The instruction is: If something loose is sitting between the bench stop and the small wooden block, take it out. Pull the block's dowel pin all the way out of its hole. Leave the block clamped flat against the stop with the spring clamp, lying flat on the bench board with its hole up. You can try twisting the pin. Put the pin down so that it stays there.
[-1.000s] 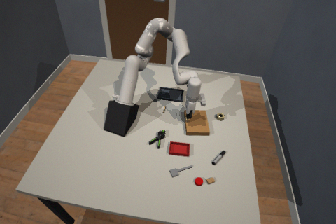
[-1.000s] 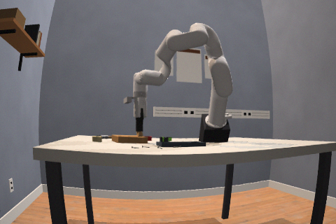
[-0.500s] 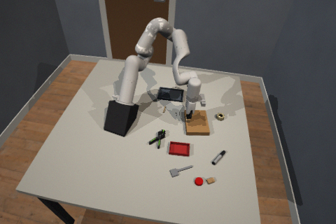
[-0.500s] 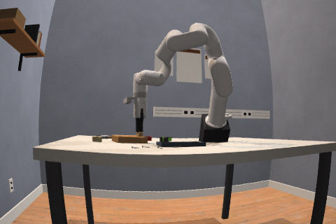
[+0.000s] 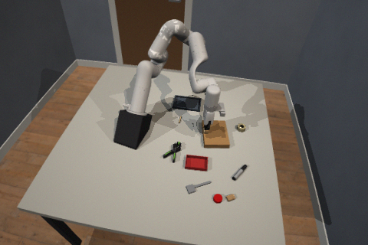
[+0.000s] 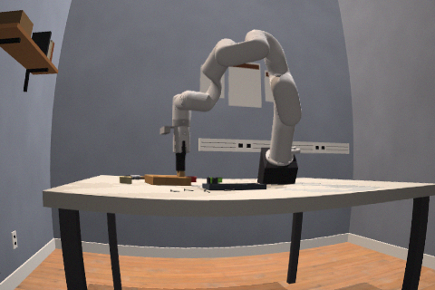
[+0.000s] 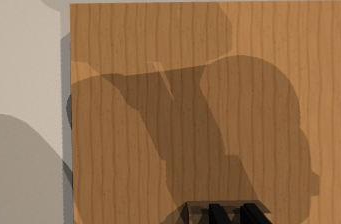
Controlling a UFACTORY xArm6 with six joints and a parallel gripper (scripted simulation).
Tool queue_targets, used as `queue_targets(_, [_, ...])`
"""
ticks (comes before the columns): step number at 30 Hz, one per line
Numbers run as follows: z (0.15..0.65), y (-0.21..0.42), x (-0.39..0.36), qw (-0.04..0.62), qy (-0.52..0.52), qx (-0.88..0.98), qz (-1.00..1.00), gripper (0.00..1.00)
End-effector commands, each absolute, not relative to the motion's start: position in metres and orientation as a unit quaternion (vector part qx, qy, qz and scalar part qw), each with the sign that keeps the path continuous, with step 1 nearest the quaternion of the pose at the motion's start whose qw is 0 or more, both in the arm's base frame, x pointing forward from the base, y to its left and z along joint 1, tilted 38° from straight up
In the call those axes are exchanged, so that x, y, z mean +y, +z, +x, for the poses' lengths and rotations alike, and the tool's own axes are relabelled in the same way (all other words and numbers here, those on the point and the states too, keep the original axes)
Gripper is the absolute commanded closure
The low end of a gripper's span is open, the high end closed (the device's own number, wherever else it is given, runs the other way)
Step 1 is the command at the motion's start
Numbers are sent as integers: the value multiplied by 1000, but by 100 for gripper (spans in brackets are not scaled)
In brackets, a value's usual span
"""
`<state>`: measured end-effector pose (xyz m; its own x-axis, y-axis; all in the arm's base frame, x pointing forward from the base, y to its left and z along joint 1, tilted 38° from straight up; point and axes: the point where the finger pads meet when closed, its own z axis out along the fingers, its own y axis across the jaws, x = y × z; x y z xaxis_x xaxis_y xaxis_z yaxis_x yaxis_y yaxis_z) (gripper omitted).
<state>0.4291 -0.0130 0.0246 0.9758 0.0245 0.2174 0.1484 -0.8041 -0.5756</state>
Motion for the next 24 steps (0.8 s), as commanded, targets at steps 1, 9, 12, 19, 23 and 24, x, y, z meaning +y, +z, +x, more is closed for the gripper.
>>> queue_targets(1, [430, 25, -14, 309, -101, -46, -945, 100])
queue_targets(9, [430, 25, -14, 309, -101, -46, -945, 72])
queue_targets(12, [430, 25, -14, 309, -101, -46, -945, 72])
queue_targets(19, [430, 25, -14, 309, -101, -46, -945, 72])
queue_targets(23, [430, 25, -14, 309, -101, -46, -945, 72])
queue_targets(24, [430, 25, -14, 309, -101, -46, -945, 72])
